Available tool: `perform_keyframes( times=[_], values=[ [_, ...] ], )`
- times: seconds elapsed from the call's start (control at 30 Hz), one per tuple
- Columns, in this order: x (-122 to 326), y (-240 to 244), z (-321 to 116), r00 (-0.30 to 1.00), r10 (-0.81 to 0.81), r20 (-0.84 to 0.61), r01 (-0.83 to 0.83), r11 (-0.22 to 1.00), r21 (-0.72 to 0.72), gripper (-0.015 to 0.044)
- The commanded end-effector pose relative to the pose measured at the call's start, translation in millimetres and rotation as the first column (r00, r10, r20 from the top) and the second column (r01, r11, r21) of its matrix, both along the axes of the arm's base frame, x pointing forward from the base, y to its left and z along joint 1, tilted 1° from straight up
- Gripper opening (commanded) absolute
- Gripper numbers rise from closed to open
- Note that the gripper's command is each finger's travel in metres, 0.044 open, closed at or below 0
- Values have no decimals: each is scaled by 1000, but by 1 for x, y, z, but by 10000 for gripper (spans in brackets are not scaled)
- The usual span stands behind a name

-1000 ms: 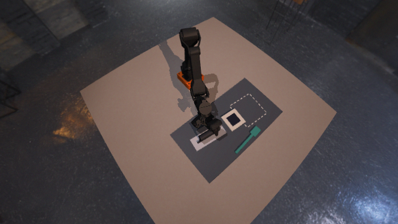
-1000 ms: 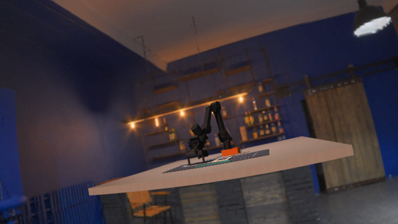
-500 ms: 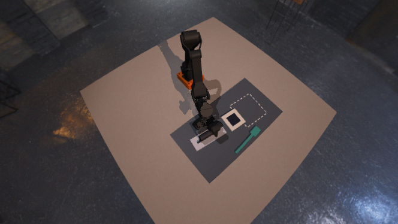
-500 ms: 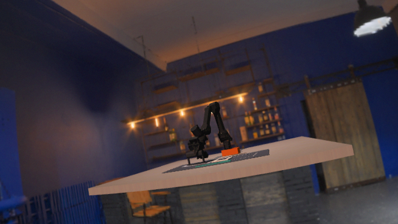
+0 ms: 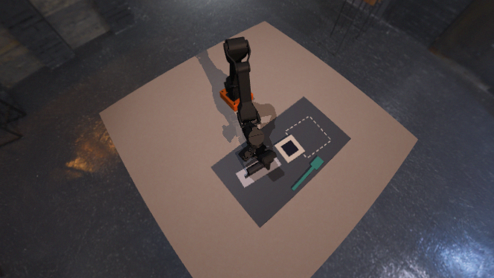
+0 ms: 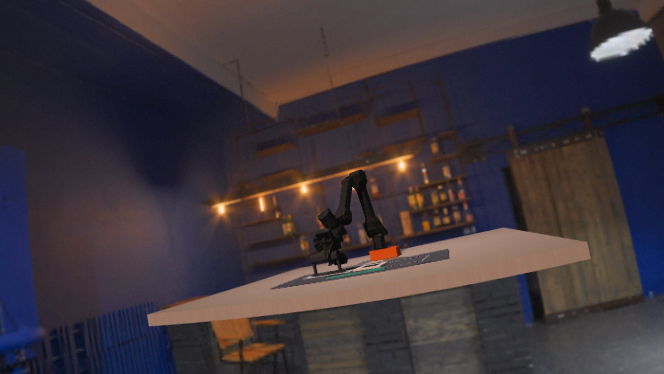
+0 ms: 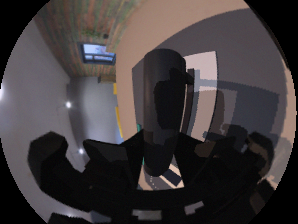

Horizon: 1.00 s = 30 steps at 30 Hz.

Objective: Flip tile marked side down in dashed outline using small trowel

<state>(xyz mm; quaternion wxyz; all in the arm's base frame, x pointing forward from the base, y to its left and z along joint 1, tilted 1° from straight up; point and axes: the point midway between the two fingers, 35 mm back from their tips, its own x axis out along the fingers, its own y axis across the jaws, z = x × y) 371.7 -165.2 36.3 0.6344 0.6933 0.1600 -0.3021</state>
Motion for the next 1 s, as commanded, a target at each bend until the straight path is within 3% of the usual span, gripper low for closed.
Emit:
perform_keyframes(
  times=[0.0, 0.1, 0.43, 0.97],
  values=[
    [0, -1, -1, 1000, -4, -2, 4, 1000, 0, 35],
    [1, -1, 0, 1000, -4, -2, 4, 1000, 0, 0],
    [-1, -1, 59, 1000, 0, 0, 0, 1000, 0, 0],
    [1, 20, 49, 999, 33, -22, -35, 994, -101, 0]
  ],
)
